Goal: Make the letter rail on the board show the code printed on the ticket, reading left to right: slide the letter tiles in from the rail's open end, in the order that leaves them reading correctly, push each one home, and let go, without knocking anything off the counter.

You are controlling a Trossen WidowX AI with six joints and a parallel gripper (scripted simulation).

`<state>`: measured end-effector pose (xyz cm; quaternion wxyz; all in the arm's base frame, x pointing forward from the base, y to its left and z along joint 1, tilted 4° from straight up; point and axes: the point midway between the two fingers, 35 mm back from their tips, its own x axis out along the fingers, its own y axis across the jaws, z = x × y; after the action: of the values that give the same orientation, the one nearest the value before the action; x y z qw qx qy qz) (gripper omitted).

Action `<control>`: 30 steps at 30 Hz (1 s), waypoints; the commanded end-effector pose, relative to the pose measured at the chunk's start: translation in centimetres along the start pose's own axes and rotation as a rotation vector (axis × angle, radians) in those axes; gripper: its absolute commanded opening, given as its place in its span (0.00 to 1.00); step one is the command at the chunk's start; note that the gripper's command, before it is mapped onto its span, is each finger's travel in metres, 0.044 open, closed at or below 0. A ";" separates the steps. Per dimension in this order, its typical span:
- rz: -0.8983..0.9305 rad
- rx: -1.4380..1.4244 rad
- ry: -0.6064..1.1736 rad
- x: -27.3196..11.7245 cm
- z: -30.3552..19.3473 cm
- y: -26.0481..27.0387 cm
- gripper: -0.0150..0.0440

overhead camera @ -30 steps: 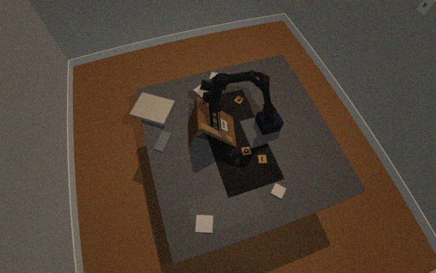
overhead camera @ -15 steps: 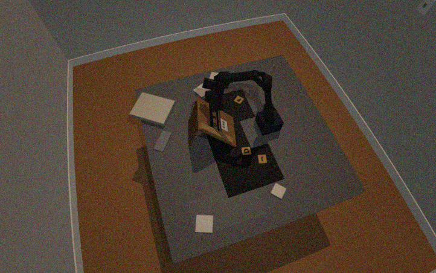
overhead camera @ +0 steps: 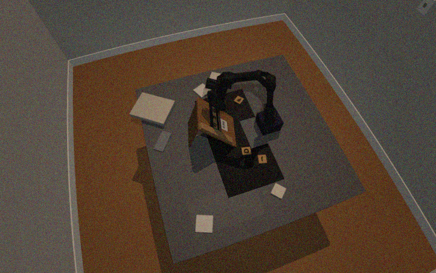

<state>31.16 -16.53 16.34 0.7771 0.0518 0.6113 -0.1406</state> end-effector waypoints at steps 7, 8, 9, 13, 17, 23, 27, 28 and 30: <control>-0.042 -0.019 -0.355 -7.7 -3.1 6.3 0.79; -0.037 -0.017 -0.394 -8.4 -3.6 6.8 0.83; -0.031 -0.014 -0.432 -9.0 -4.1 7.3 0.88; 0.010 0.003 -0.586 -11.0 -6.4 8.9 1.00; 0.032 0.013 -0.642 -11.6 -7.3 9.4 1.00; 0.032 0.013 -0.642 -11.6 -7.3 9.4 1.00; 0.032 0.013 -0.642 -11.6 -7.3 9.4 1.00; 0.032 0.013 -0.642 -11.6 -7.3 9.4 1.00; 0.032 0.013 -0.642 -11.6 -7.3 9.4 1.00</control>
<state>24.57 -3.90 24.95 0.9318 0.0170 0.3352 -0.1383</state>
